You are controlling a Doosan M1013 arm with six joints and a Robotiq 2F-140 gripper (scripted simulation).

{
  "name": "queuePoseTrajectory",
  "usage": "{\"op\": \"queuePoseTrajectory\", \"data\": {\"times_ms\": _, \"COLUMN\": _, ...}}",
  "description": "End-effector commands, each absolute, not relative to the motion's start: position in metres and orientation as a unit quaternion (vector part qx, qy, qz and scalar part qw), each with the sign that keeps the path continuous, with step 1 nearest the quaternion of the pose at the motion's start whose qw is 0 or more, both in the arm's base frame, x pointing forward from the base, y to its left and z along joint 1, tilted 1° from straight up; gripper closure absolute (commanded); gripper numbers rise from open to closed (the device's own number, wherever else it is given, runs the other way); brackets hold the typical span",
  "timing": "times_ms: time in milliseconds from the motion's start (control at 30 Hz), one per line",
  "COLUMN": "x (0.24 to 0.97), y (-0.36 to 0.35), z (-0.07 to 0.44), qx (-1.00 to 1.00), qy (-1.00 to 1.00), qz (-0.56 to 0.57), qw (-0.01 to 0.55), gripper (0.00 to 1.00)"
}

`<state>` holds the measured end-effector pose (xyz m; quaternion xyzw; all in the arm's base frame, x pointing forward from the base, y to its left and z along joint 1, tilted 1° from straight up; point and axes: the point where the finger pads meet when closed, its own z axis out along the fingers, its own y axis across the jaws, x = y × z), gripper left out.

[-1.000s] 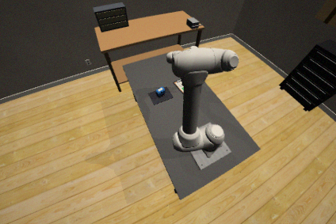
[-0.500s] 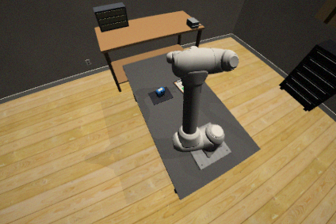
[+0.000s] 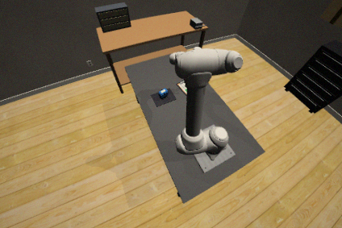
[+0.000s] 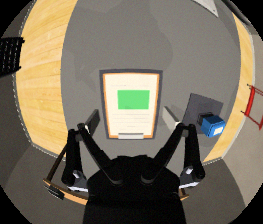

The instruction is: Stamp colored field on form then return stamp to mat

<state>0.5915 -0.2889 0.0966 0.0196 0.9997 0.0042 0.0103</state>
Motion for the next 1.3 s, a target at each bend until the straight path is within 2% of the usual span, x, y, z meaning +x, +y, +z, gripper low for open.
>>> {"op": "queuePoseTrajectory", "data": {"times_ms": 0, "x": 0.591, "y": -0.289, "z": 0.097, "qx": 0.02, "qy": 1.0, "qz": 0.004, "qw": 0.01, "gripper": 0.0}}
{"op": "queuePoseTrajectory", "data": {"times_ms": 233, "x": 0.592, "y": -0.289, "z": 0.102, "qx": 0.055, "qy": 0.998, "qz": 0.005, "qw": 0.01, "gripper": 0.0}}
{"op": "queuePoseTrajectory", "data": {"times_ms": 400, "x": 0.593, "y": -0.29, "z": 0.127, "qx": 0.219, "qy": 0.976, "qz": 0.006, "qw": 0.009, "gripper": 0.0}}
{"op": "queuePoseTrajectory", "data": {"times_ms": 500, "x": 0.593, "y": -0.29, "z": 0.134, "qx": 0.24, "qy": 0.971, "qz": 0.007, "qw": 0.01, "gripper": 0.0}}
{"op": "queuePoseTrajectory", "data": {"times_ms": 533, "x": 0.593, "y": -0.291, "z": 0.142, "qx": 0.314, "qy": 0.95, "qz": 0.007, "qw": 0.009, "gripper": 0.0}}
{"op": "queuePoseTrajectory", "data": {"times_ms": 867, "x": 0.59, "y": -0.29, "z": 0.206, "qx": 0.542, "qy": 0.84, "qz": 0.02, "qw": 0.012, "gripper": 0.0}}
{"op": "queuePoseTrajectory", "data": {"times_ms": 1200, "x": 0.589, "y": -0.29, "z": 0.211, "qx": 0.699, "qy": 0.715, "qz": 0.01, "qw": 0.005, "gripper": 0.0}}
{"op": "queuePoseTrajectory", "data": {"times_ms": 1233, "x": 0.589, "y": -0.29, "z": 0.211, "qx": 0.699, "qy": 0.715, "qz": 0.01, "qw": 0.005, "gripper": 0.46}}
{"op": "queuePoseTrajectory", "data": {"times_ms": 1267, "x": 0.589, "y": -0.29, "z": 0.211, "qx": 0.699, "qy": 0.715, "qz": 0.01, "qw": 0.005, "gripper": 0.46}}
